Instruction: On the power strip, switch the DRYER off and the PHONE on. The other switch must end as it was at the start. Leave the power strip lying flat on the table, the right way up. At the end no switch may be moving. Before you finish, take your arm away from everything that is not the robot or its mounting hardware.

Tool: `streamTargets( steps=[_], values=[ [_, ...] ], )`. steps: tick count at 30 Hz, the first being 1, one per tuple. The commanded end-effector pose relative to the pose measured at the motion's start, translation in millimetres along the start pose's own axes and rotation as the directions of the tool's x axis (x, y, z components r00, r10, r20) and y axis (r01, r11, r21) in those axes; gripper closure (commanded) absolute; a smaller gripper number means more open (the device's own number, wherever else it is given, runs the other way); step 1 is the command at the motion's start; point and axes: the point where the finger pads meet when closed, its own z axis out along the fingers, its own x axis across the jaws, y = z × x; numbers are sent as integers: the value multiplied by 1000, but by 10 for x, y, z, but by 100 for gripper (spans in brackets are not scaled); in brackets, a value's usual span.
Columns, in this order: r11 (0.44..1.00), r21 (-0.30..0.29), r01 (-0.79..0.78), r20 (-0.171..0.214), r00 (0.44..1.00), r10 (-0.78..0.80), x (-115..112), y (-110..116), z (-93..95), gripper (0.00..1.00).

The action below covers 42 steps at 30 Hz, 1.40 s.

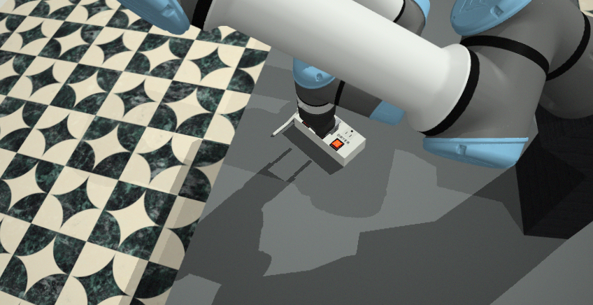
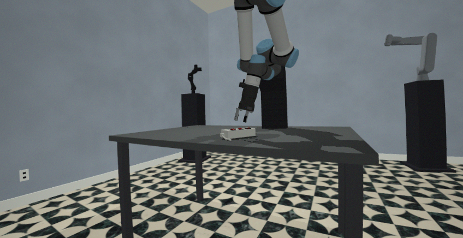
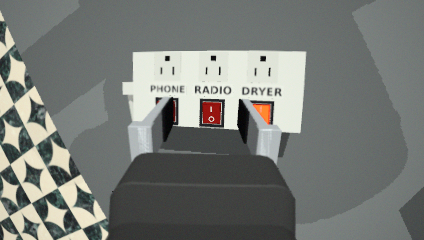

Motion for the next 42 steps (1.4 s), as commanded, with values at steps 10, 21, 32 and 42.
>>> streamTargets(
  steps=[10,21,32,42],
  values=[
    [1000,-1,-6,-2,1000,6,-6,-2,-4,0],
    [987,-3,-158,-60,986,157,-72,-72,-58,0],
    [868,20,-496,-167,854,492,-184,-145,-304,0],
    [713,47,-699,-221,689,690,-252,-114,-537,0]
  ],
)
